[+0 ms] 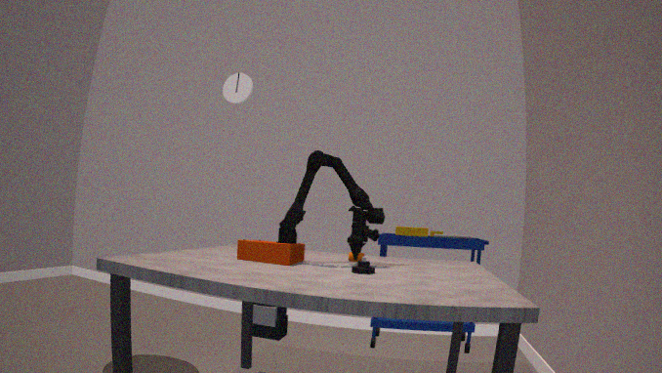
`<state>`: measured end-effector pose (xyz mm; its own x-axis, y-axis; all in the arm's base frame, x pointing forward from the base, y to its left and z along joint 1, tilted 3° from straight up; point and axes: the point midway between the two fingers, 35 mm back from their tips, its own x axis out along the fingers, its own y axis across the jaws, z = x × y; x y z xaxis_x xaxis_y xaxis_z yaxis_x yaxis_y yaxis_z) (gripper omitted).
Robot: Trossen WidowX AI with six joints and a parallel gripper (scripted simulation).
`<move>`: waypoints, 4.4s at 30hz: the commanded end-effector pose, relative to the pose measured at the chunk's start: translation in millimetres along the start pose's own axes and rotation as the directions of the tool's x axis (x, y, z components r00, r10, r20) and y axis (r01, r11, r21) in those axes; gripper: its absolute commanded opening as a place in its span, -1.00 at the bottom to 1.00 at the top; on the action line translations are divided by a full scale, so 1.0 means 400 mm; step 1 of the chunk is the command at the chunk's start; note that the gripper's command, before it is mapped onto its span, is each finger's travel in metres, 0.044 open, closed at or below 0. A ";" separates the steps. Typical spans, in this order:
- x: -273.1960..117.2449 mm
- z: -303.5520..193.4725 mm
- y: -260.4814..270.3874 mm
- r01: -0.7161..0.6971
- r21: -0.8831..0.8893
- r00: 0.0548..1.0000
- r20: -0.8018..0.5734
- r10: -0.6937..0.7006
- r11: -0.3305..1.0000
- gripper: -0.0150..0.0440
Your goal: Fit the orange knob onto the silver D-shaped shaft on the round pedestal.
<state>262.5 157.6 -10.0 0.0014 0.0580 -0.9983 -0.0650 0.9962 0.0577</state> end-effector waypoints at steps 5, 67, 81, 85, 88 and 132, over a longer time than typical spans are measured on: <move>-0.001 -0.001 0.001 -0.004 -0.270 1.000 -0.002 0.003 0.963 0.11; 0.004 -0.001 0.001 -0.003 -0.996 1.000 -0.002 0.003 0.093 0.11; 0.029 -0.002 -0.002 -0.006 -0.995 1.000 -0.006 -0.003 0.099 0.39; 0.029 -0.002 -0.002 -0.006 -0.995 1.000 -0.006 -0.003 0.099 0.39; 0.029 -0.002 -0.002 -0.006 -0.995 1.000 -0.006 -0.003 0.099 0.39; -0.121 -0.001 -0.002 -0.004 -0.995 1.000 -0.005 -0.003 0.098 1.00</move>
<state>261.9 154.3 35.4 -0.0047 0.0543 -0.9985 -0.9993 0.0364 0.0067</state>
